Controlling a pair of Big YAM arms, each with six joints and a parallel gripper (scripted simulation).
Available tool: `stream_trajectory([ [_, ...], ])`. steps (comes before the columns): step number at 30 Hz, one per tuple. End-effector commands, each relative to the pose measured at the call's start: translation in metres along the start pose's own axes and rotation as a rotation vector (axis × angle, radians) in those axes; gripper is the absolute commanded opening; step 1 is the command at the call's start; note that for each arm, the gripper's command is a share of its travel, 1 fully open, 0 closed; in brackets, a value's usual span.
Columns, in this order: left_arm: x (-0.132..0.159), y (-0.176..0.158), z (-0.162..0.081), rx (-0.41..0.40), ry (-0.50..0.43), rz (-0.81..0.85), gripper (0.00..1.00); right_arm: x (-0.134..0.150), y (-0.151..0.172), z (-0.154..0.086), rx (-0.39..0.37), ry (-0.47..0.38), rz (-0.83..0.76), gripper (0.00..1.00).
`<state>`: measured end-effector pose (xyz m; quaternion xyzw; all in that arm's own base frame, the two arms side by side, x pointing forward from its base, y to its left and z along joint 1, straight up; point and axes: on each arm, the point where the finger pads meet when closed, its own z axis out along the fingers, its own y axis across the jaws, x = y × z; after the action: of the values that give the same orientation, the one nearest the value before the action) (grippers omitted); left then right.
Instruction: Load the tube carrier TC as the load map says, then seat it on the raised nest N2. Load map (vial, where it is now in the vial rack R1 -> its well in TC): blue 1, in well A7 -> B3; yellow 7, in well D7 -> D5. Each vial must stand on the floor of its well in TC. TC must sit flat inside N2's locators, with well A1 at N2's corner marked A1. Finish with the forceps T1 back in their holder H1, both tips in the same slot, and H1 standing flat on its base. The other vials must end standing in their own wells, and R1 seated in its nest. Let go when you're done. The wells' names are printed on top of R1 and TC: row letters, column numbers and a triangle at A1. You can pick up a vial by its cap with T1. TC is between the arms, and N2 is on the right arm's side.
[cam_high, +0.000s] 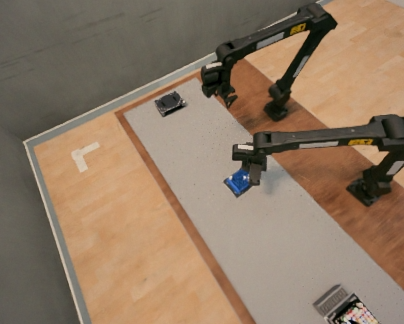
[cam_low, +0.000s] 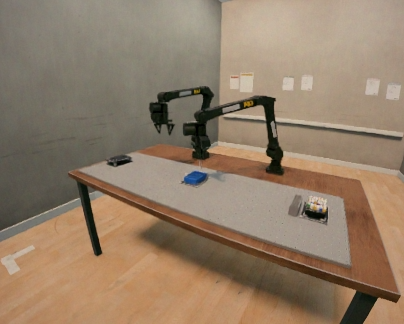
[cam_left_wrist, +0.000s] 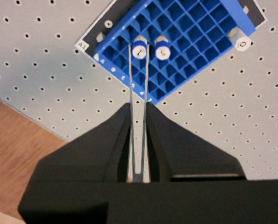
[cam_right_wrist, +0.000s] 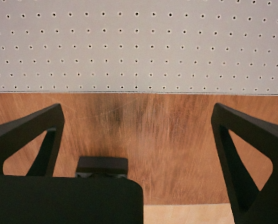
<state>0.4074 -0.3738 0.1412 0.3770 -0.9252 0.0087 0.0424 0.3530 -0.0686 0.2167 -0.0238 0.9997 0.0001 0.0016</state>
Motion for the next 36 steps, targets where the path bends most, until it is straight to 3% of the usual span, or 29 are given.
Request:
stream_trajectory([
  [1,0.005,-0.001,-0.012,0.011,-0.002,0.0,0.11,-0.008,-0.001,-0.012,0.008,-0.032,0.013,1.0],
  [22,0.005,-0.001,-0.012,0.011,-0.002,0.0,0.11,-0.008,-0.001,-0.012,0.008,-0.032,0.013,1.0],
  [28,0.008,-0.014,-0.035,0.062,-0.002,0.005,0.11,-0.008,-0.001,-0.012,0.008,-0.032,0.013,1.0],
  [36,0.01,-0.016,-0.037,0.058,0.001,0.007,0.11,-0.008,-0.001,-0.012,0.008,-0.032,0.013,1.0],
])
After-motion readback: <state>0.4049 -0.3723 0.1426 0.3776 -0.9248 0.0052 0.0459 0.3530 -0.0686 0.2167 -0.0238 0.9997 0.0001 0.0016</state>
